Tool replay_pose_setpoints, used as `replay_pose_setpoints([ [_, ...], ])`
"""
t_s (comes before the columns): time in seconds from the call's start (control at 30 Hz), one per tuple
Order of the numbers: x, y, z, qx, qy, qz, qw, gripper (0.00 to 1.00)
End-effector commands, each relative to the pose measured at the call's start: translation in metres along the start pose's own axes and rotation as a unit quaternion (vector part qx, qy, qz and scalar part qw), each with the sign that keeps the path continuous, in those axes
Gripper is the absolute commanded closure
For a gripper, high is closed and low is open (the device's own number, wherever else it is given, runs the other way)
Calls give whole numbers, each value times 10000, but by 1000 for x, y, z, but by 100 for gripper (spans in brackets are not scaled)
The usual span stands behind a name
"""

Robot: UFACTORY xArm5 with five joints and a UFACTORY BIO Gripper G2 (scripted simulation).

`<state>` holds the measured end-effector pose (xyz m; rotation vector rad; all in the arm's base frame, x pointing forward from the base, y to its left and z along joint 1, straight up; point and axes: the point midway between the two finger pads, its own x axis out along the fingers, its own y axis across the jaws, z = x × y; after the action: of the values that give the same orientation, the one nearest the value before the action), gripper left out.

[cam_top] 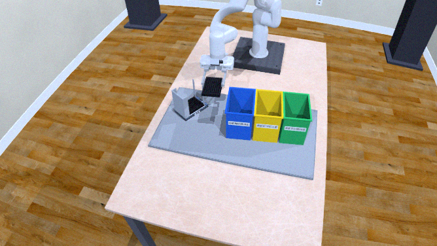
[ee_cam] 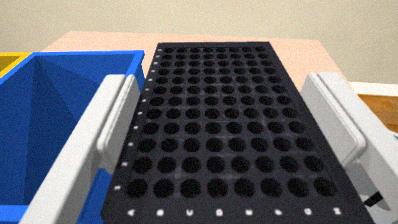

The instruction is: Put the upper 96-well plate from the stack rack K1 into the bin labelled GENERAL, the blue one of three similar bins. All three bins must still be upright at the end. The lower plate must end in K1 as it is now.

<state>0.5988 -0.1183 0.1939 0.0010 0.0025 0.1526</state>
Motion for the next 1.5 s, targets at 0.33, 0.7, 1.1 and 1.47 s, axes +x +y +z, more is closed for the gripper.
replay_pose_setpoints([
  [0.33,13,39,-1,6,-19,-3,10000,100],
  [0.7,24,75,-4,7,-19,-3,10000,100],
  [1.1,33,106,-6,8,-19,-3,10000,100],
  [1.47,42,135,-7,9,-19,-3,10000,100],
])
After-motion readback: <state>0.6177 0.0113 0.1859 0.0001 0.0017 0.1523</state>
